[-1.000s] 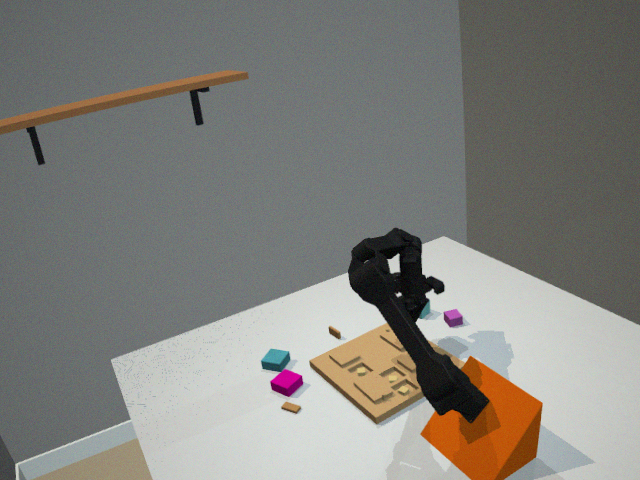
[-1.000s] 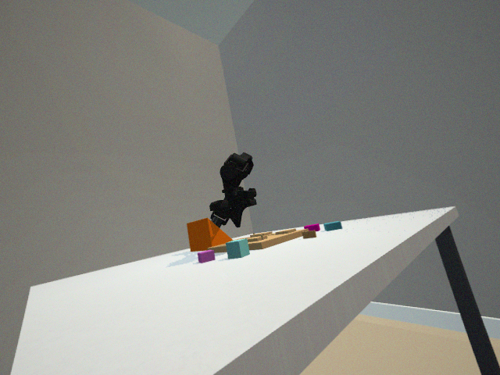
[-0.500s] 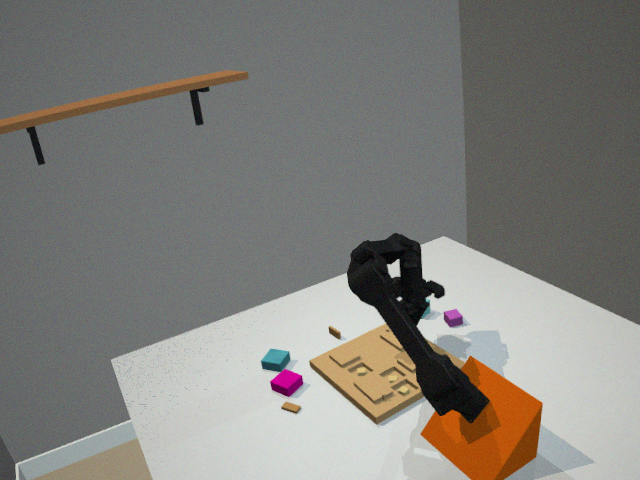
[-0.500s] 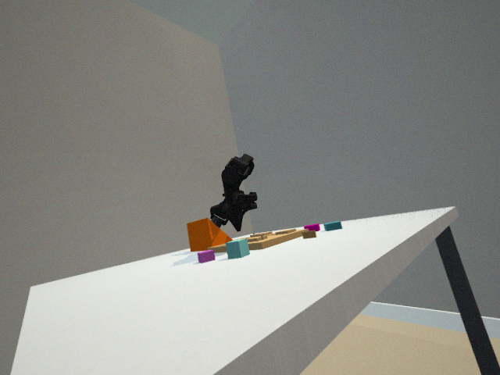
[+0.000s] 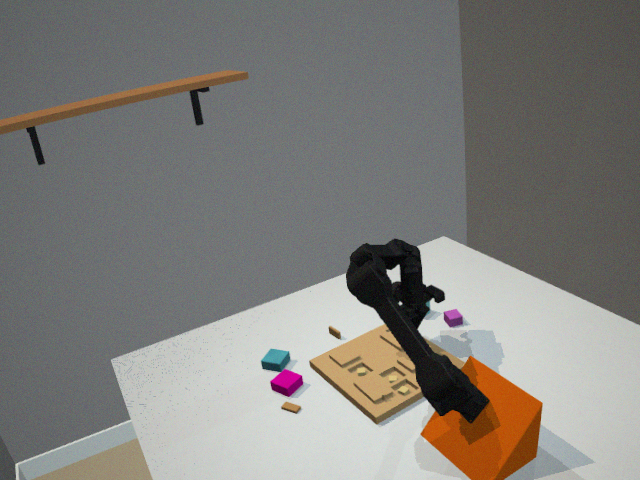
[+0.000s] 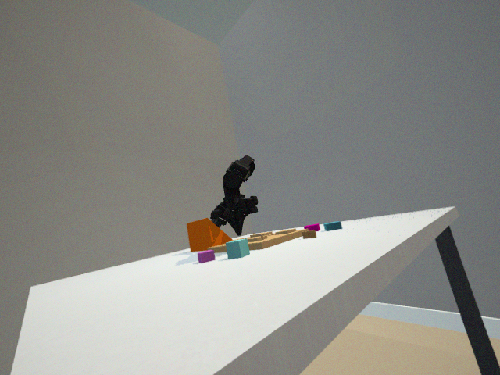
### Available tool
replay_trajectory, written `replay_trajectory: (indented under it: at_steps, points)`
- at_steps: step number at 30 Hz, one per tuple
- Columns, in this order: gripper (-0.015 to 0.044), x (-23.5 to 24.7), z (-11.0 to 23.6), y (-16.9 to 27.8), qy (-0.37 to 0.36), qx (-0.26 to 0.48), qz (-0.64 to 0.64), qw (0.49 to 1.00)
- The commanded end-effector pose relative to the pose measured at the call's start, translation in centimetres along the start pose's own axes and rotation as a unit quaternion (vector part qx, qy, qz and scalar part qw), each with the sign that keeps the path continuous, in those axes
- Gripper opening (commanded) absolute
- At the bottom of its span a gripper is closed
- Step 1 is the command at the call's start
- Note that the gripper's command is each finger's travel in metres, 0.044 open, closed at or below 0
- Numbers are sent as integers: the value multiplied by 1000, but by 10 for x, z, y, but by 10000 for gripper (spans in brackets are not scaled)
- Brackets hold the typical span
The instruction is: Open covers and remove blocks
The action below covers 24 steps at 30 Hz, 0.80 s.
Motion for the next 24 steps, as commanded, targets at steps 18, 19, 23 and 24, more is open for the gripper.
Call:
replay_trajectory:
  at_steps: [18, 19, 23, 24]
  points:
    - [0, 2, -25, 2, -5, 3, -3, 1000]
    - [0, 2, -26, 2, -5, 3, -3, 1000]
    - [0, 2, -27, 3, -5, 3, -3, 1000]
    - [0, 2, -27, 3, -5, 3, -3, 1000]
Point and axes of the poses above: the point midway between the two fingers, 35 mm back from their tips, its own z axis back along the fingers, its own x axis across the jaws, y = z × x, the point moved 7 cm from there along z, back along the fingers, and after that the axes turned 2 degrees about z, right-handed, at the moved point
